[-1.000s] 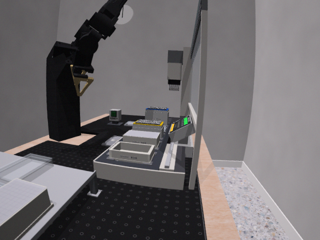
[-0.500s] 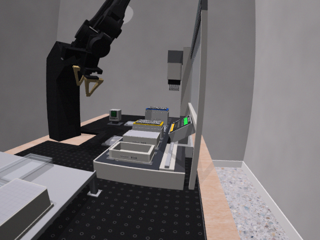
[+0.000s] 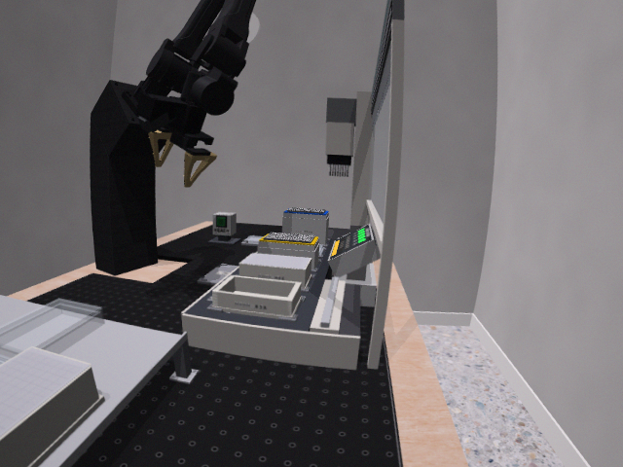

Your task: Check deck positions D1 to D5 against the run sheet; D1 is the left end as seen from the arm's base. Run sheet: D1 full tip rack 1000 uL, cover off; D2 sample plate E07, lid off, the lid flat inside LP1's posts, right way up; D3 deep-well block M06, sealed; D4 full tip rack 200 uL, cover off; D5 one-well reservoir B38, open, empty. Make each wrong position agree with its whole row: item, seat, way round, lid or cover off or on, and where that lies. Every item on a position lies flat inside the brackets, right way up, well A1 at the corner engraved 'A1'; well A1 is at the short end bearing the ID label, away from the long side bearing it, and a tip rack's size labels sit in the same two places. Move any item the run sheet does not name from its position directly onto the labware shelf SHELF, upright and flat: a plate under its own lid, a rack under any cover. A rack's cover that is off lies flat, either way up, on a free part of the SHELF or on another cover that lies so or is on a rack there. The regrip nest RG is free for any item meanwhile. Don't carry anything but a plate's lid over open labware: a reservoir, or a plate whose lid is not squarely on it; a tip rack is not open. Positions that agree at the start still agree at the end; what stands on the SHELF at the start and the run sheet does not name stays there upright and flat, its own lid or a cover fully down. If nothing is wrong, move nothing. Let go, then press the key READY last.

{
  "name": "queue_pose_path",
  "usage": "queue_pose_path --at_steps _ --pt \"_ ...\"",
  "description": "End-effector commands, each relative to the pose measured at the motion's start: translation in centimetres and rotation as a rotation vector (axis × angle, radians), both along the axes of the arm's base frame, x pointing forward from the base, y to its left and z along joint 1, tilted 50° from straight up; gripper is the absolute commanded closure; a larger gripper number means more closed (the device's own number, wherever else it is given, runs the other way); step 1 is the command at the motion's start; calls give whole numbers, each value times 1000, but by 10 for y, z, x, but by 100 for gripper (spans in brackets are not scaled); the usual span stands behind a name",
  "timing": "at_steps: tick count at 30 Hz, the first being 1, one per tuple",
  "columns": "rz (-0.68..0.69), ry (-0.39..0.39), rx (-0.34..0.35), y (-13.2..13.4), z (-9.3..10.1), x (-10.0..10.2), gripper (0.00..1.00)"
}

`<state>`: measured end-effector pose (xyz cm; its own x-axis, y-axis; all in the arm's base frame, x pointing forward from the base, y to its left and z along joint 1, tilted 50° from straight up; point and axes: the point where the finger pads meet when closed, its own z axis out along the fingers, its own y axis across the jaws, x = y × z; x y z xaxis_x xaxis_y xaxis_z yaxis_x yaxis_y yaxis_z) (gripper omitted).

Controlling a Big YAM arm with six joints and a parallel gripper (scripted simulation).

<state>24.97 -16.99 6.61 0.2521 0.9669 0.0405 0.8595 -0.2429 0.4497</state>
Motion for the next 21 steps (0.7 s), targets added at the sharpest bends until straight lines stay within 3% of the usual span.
queue_pose_path --at_steps 1,21 --pt "69 -18 -64 5 7 5 0" --pt "340 2 -258 34 11 13 0"
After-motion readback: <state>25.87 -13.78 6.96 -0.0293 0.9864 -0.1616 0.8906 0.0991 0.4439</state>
